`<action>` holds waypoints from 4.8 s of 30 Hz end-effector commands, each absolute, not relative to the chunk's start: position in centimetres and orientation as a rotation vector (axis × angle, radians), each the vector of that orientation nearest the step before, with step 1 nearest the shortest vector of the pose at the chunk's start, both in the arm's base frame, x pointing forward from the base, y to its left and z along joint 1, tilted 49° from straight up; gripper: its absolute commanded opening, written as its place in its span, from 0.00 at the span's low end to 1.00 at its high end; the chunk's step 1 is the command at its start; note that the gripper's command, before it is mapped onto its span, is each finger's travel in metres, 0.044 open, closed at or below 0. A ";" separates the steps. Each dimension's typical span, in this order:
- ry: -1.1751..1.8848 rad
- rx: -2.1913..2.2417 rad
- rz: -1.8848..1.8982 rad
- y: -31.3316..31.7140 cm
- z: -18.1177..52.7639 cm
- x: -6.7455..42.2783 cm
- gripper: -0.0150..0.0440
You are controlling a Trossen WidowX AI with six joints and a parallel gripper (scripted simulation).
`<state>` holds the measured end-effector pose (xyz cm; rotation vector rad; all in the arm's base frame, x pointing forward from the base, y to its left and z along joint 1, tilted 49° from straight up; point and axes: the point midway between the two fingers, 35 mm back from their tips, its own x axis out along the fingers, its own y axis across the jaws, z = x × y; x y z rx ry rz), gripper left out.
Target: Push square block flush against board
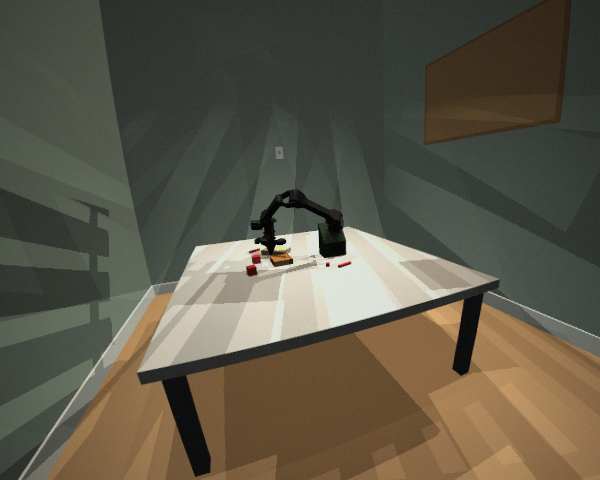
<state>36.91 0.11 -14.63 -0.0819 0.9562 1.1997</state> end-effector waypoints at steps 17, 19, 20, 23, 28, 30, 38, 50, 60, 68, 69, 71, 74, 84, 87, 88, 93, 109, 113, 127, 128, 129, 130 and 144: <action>0.963 -0.086 1.203 0.1 -14.8 36.7 0.25; 0.963 -0.086 1.202 0.2 -14.7 36.9 0.25; 0.963 -0.086 1.202 0.3 -14.6 36.9 0.25; 0.963 -0.086 1.202 0.5 -14.3 37.2 0.25; 0.963 -0.086 1.202 0.9 -13.9 37.7 0.25; 0.963 -0.086 1.202 1.1 -13.7 37.9 0.25; 0.962 -0.086 1.203 1.8 -12.9 38.7 0.25; 0.965 -0.089 1.206 2.2 -12.1 39.2 0.25; 0.963 -0.087 1.202 -1.8 -8.5 39.0 0.25; 0.834 -0.269 1.301 2.1 -4.0 39.2 0.25; 0.812 -0.297 1.316 2.7 -3.3 39.1 0.25; 0.768 -0.351 1.346 3.9 -1.9 38.9 0.25; 0.699 -0.431 1.389 5.7 0.1 38.4 0.25; 0.485 -0.648 1.502 10.7 5.2 35.9 0.25; 0.485 -0.648 1.502 10.7 5.2 35.9 0.25; 0.485 -0.648 1.502 10.9 5.0 35.9 0.25; 0.483 -0.646 1.502 14.9 1.7 36.0 0.25; 0.484 -0.647 1.502 14.3 1.0 36.1 0.25; 0.484 -0.647 1.502 14.1 0.8 36.2 0.25; 0.485 -0.649 1.502 13.4 -0.1 36.4 0.25; 0.485 -0.649 1.502 13.3 -0.1 36.4 0.25; 0.486 -0.649 1.502 13.3 -0.2 36.4 0.25; 0.486 -0.649 1.502 13.2 -0.2 36.4 0.25; 0.486 -0.650 1.501 12.5 -1.1 36.6 0.25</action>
